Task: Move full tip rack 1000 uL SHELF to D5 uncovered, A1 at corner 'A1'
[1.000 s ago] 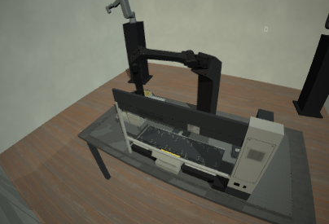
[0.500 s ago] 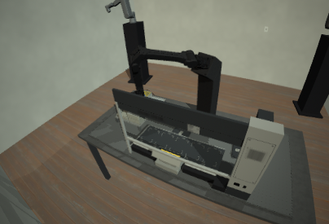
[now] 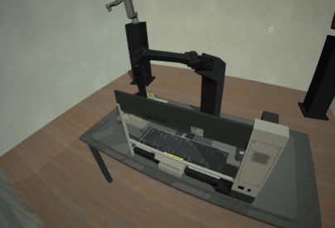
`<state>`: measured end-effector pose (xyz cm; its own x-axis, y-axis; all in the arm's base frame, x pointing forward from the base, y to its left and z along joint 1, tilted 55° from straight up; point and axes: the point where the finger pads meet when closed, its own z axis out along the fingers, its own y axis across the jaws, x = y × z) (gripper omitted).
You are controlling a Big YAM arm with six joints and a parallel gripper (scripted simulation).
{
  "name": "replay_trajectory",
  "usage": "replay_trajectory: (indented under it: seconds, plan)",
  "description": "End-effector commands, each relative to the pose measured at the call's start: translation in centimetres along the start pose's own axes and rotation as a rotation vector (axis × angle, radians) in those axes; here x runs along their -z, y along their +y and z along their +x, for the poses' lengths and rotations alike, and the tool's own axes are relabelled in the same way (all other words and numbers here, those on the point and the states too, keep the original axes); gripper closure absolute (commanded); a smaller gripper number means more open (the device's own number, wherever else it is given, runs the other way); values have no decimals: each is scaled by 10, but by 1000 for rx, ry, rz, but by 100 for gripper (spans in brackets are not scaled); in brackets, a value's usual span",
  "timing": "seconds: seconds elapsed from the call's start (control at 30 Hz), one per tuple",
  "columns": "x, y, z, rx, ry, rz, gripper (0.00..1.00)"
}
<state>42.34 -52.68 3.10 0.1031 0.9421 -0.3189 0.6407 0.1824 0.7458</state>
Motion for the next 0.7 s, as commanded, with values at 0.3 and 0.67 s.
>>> replay_trajectory:
  seconds: [0.3, 0.67]
  plan:
    - [0, 27, 0, 5, -2, -21, 100]
    - [0, 27, -1, 7, -2, -23, 0]
